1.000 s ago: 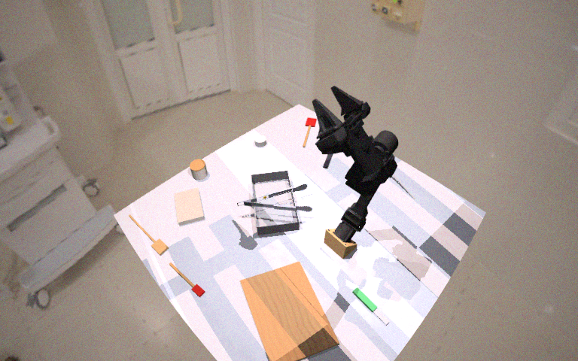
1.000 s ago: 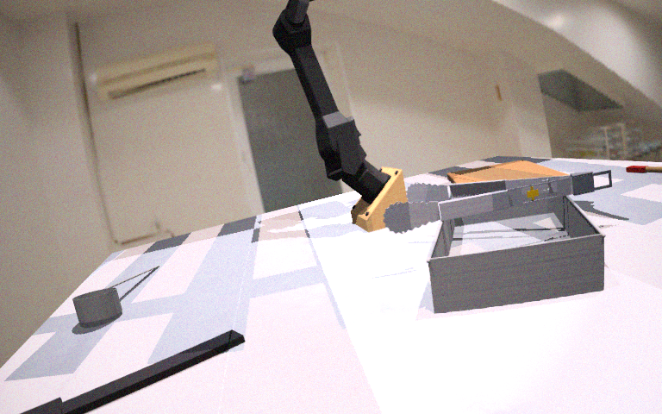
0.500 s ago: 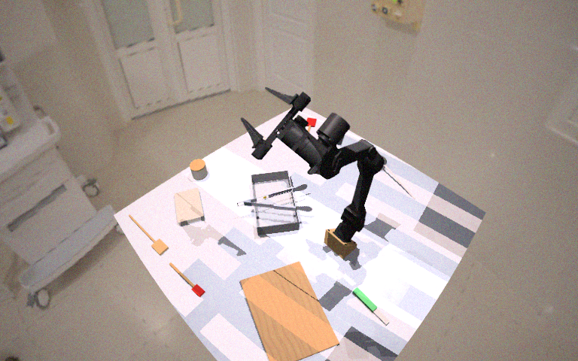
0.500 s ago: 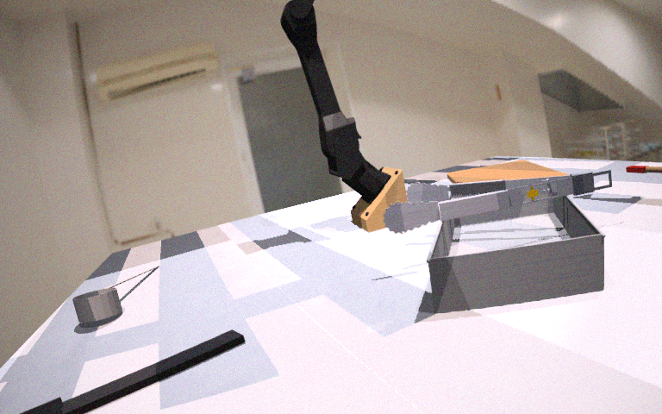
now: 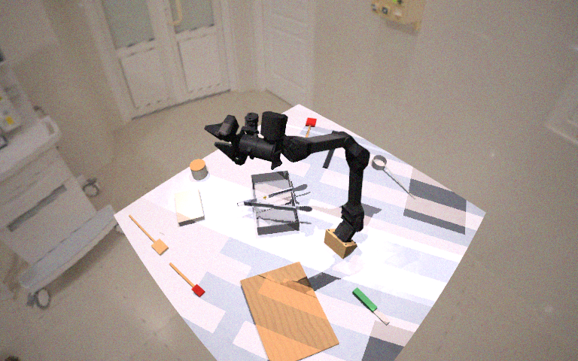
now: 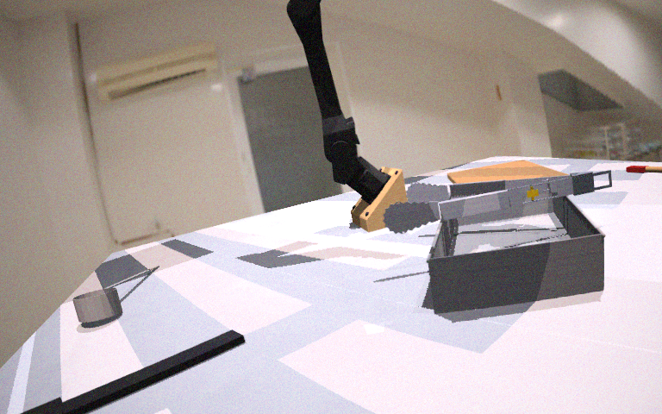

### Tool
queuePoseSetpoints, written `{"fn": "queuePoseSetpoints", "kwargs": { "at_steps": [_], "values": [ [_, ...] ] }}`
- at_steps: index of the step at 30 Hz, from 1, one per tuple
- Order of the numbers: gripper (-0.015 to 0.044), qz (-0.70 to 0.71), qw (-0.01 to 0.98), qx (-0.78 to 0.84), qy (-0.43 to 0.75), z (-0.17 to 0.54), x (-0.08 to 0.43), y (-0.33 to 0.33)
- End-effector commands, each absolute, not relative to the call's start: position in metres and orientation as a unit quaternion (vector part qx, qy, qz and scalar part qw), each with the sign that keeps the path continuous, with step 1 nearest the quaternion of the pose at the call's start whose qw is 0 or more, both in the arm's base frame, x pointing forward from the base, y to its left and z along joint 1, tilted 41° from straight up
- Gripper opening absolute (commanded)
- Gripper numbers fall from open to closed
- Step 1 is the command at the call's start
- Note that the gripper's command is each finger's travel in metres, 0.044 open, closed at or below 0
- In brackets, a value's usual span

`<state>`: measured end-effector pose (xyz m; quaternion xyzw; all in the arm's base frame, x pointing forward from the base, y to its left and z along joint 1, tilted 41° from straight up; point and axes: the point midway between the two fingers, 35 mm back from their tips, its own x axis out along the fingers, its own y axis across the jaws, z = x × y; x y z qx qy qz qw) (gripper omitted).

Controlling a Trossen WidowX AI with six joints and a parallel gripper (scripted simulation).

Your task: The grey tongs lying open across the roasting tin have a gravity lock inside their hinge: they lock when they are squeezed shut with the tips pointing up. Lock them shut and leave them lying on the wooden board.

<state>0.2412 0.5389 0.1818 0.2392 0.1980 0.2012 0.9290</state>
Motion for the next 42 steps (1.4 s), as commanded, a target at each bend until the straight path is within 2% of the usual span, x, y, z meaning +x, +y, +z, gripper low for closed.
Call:
{"fn": "queuePoseSetpoints", "kwargs": {
  "at_steps": [1,7,14,21,28,30,42],
  "values": [
    [0.044,0.157,0.955,0.067,0.241,0.132,0.283,0.5],
    [0.044,0.108,0.936,-0.124,0.31,0.085,0.323,0.438],
    [0.044,0.071,0.849,-0.318,0.415,0.044,0.348,0.351],
    [0.044,0.065,0.7,-0.465,0.538,0.02,0.35,0.257],
    [0.044,0.099,0.506,-0.544,0.662,0.02,0.33,0.168],
    [0.044,0.106,0.481,-0.548,0.676,0.021,0.327,0.159],
    [0.044,0.106,0.481,-0.548,0.676,0.021,0.326,0.159]
  ]
}}
